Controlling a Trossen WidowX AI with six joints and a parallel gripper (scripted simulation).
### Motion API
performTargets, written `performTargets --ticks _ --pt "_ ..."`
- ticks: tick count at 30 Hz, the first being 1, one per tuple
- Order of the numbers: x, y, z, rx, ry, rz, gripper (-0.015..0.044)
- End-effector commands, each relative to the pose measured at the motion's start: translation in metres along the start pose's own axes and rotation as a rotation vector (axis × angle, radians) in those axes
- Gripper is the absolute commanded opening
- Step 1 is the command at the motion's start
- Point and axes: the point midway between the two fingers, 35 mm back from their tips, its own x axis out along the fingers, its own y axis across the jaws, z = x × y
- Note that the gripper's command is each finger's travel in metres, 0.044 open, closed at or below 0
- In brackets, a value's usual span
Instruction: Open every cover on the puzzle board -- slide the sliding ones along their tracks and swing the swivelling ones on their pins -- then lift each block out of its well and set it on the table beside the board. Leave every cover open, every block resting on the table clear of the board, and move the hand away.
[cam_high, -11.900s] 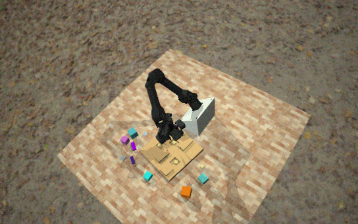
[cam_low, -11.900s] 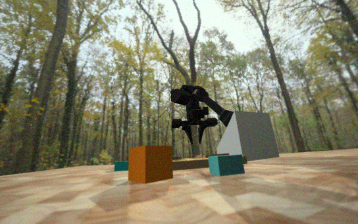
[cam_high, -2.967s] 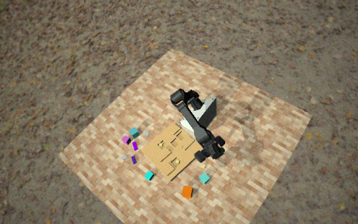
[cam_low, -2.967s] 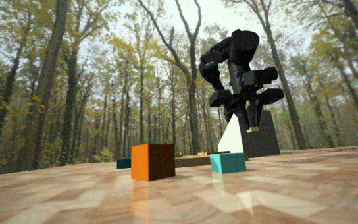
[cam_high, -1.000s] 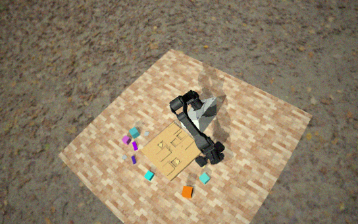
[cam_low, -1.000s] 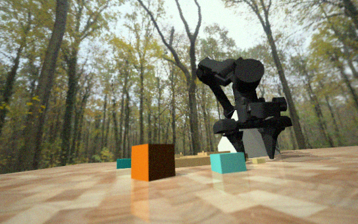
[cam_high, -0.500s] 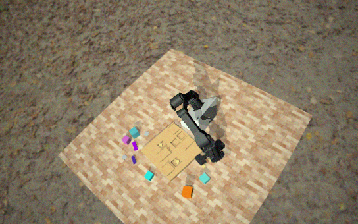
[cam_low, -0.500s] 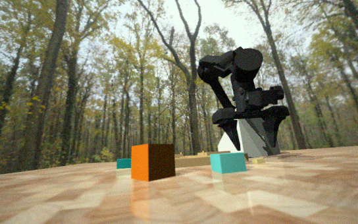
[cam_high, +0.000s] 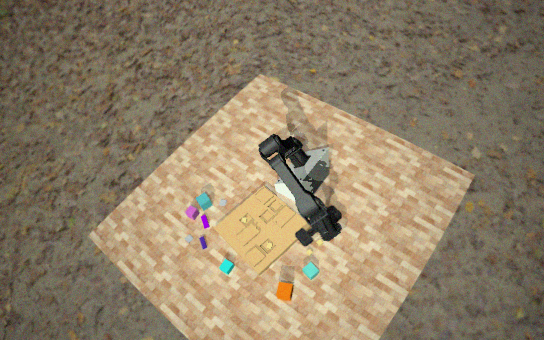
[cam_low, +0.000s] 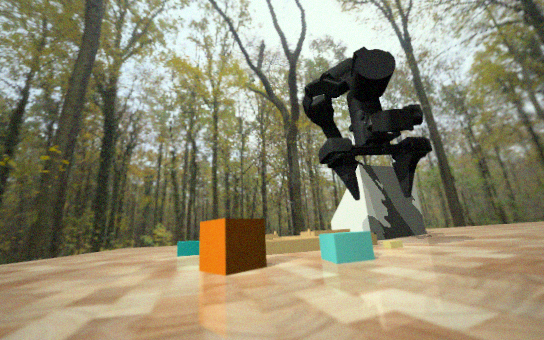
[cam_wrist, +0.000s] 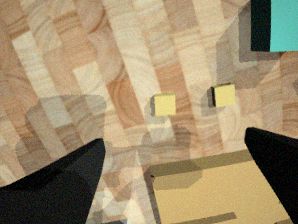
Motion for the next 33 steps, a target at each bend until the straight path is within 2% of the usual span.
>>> performTargets --ticks 1,16,33 --pt "-0.006 -0.001 0.0 0.012 -0.004 0.003 0.0387" --pt "-0.011 -0.058 -0.029 0.283 -0.03 0.031 0.0" --pt "-0.009 -0.13 -0.082 0.67 -0.017 0.014 0.0"
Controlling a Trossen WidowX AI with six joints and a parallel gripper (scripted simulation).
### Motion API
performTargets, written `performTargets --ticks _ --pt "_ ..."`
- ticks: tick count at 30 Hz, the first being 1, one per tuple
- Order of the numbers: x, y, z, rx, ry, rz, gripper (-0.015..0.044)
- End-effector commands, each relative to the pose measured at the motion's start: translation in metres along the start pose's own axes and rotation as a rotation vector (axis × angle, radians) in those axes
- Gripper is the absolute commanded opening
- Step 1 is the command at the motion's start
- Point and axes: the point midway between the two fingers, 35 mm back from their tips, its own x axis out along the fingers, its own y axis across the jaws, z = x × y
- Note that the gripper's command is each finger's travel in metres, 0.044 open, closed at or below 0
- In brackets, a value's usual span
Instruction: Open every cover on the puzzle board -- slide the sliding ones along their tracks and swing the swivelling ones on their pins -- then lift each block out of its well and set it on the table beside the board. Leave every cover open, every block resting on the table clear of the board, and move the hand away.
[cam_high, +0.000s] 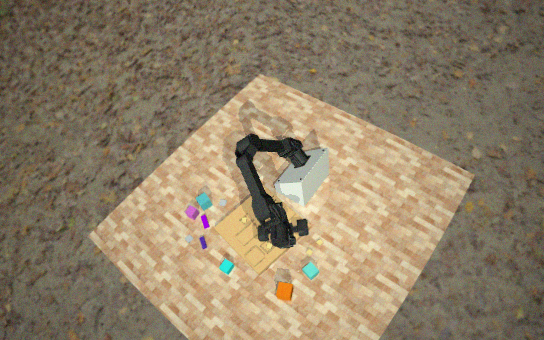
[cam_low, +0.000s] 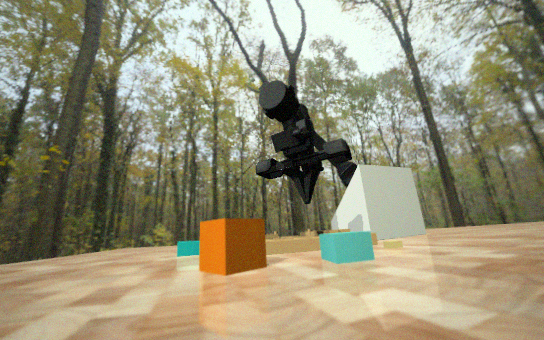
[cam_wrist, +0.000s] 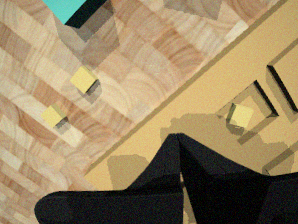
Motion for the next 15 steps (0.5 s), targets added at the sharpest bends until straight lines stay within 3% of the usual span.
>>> performTargets --ticks 1,9,15 --pt "-0.002 -0.025 -0.002 0.107 -0.003 -0.015 0.0" --pt "0.0 -0.068 -0.012 0.292 0.007 -0.038 0.0" --pt "0.001 -0.072 -0.013 0.308 0.008 -0.041 0.0"
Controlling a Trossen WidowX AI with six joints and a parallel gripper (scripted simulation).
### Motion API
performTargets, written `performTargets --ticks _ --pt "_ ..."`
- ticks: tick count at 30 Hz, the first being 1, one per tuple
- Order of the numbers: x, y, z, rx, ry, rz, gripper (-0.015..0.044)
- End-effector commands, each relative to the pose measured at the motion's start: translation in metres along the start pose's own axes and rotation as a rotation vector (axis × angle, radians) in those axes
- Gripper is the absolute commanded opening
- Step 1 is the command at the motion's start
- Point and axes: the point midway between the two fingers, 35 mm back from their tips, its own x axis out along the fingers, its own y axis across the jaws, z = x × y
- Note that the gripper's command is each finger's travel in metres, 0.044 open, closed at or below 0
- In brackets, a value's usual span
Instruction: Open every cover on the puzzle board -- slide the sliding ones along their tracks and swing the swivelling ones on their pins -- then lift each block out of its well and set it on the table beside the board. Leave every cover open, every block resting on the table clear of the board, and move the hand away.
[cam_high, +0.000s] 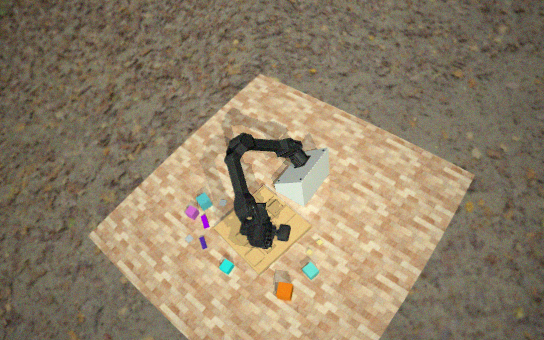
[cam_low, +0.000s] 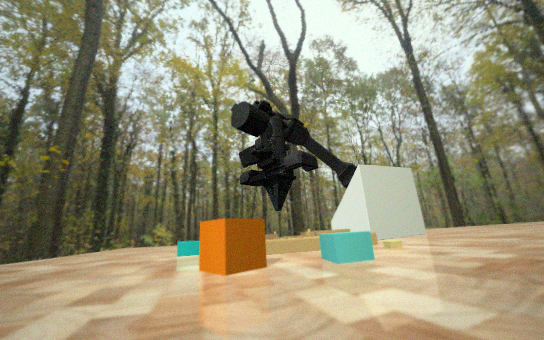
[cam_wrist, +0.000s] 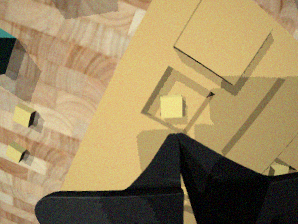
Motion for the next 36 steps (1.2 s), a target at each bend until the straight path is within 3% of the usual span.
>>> performTargets --ticks 1,13,36 --pt "0.0 -0.002 0.001 0.015 -0.006 -0.007 0.0" --pt "0.047 -0.004 0.0 0.015 -0.005 -0.009 0.0" --pt "0.06 -0.008 0.002 0.015 -0.005 -0.01 0.0"
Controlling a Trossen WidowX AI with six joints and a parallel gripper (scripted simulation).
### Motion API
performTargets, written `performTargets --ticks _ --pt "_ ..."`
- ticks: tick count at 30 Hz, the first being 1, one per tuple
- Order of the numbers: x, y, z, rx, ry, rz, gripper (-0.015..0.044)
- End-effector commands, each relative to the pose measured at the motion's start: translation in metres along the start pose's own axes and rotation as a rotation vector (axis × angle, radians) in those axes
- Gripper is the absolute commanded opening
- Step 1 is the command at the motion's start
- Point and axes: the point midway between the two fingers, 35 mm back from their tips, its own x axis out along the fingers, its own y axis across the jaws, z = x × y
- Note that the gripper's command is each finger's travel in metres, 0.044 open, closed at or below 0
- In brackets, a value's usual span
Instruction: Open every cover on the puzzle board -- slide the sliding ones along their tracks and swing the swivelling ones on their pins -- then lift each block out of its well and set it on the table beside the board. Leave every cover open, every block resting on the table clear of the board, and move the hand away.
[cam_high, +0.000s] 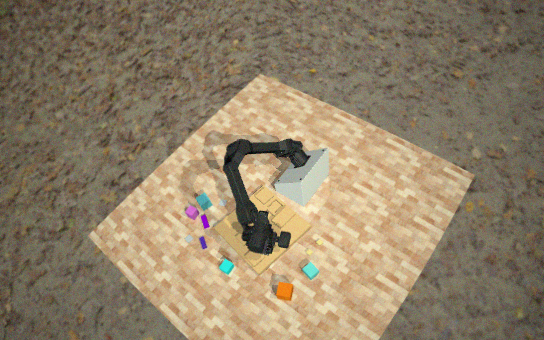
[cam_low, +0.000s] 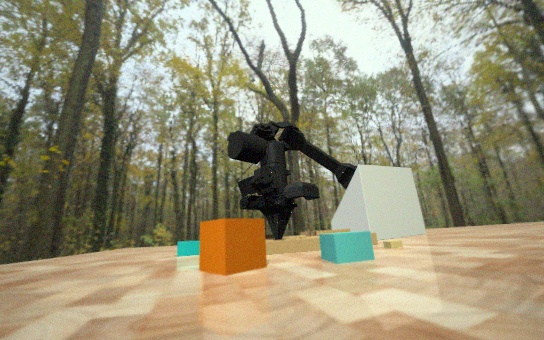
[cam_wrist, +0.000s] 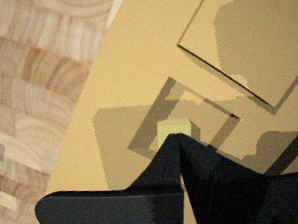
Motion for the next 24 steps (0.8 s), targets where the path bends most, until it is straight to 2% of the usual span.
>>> performTargets --ticks 1,24 --pt "0.0016 -0.0024 0.0021 -0.003 -0.003 -0.004 0.0" --pt "0.0036 -0.0051 0.0043 -0.006 -0.003 -0.005 0.0"
